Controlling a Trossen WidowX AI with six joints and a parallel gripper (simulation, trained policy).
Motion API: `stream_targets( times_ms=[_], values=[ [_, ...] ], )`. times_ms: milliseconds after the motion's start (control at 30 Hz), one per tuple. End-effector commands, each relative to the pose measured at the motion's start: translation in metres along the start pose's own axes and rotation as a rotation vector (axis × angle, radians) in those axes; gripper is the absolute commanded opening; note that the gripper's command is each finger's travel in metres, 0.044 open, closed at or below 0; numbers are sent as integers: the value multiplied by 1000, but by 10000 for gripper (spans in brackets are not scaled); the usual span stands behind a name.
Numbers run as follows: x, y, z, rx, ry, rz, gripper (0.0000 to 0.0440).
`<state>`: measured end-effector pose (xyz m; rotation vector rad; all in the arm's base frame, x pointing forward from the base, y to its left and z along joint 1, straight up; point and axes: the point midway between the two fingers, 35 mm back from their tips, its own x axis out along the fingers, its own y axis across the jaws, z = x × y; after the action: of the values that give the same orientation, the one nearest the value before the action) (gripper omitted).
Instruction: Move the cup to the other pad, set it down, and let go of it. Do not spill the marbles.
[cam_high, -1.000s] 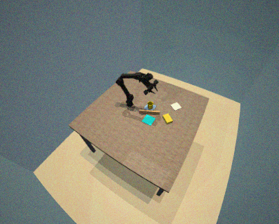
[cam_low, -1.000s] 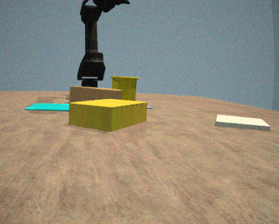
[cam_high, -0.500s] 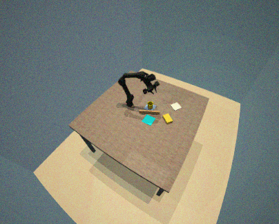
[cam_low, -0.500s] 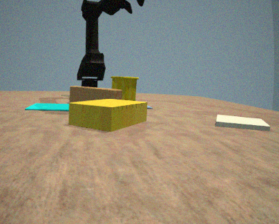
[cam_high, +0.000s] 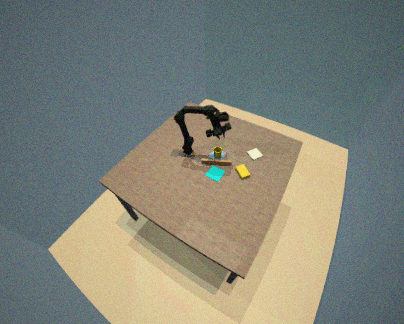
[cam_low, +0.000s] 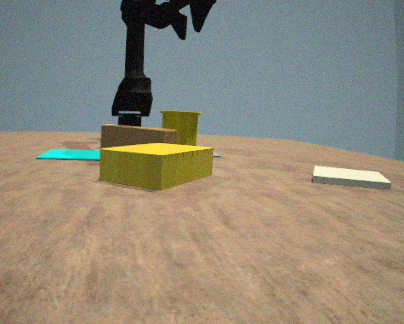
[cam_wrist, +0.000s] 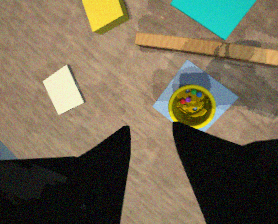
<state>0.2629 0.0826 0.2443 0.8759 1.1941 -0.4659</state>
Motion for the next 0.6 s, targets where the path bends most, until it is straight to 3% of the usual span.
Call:
stream_targets(
  times_ms=[0,567],
  values=[
    [7,-6,0,13,8,-52,152],
    [43,-37,-6,64,58,-314,159]
  ],
)
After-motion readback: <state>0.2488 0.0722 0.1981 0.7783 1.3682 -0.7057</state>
